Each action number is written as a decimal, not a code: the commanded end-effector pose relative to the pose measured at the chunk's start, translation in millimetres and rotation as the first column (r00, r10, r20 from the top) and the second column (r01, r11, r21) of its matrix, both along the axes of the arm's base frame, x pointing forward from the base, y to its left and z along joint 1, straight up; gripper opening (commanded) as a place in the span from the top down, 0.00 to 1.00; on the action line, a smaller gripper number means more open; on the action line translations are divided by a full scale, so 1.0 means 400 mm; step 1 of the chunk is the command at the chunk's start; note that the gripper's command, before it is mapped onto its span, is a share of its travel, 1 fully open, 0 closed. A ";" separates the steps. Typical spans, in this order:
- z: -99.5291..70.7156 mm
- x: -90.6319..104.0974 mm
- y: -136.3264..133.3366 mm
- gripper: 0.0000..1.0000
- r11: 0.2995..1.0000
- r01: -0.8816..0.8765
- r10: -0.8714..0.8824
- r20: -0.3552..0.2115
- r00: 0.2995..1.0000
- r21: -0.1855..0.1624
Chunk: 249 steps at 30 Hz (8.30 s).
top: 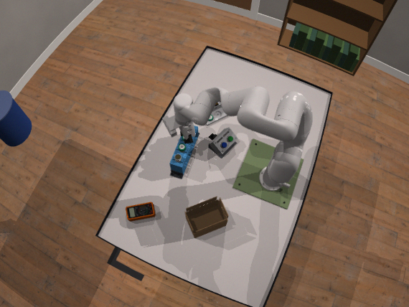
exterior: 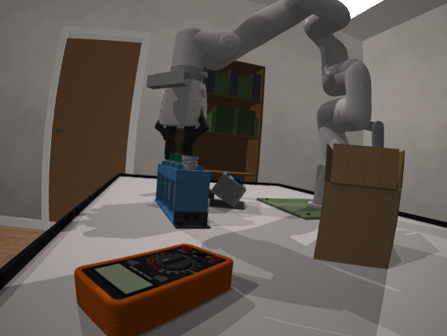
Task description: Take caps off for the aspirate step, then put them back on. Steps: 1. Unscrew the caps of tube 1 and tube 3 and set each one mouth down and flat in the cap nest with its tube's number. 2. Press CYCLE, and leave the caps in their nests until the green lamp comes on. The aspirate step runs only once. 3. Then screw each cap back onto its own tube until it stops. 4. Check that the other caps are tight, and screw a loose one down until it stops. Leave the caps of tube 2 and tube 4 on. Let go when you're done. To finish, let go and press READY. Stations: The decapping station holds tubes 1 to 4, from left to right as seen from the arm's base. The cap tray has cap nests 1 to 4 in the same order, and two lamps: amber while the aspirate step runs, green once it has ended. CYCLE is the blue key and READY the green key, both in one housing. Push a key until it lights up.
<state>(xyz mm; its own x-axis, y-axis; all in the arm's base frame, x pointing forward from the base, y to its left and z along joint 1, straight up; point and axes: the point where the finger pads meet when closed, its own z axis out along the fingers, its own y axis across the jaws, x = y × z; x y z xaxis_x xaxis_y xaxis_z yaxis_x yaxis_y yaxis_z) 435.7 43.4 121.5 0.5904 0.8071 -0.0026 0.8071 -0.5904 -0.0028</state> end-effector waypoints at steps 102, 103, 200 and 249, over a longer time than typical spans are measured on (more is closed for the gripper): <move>0.006 0.003 0.000 0.54 0.999 -0.032 0.032 0.004 0.999 0.002; 0.006 0.003 0.000 0.54 1.000 0.003 -0.003 0.004 1.000 0.002; 0.008 0.003 0.000 0.54 0.736 -0.678 0.677 0.005 0.736 0.001; 0.008 0.003 0.000 1.00 0.922 -0.386 0.386 0.005 0.922 0.002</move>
<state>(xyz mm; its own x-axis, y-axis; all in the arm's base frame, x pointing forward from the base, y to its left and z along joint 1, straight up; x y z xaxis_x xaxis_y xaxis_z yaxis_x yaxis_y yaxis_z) 435.7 43.4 123.1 0.4506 0.8927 -0.0020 0.8927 -0.4506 -0.0031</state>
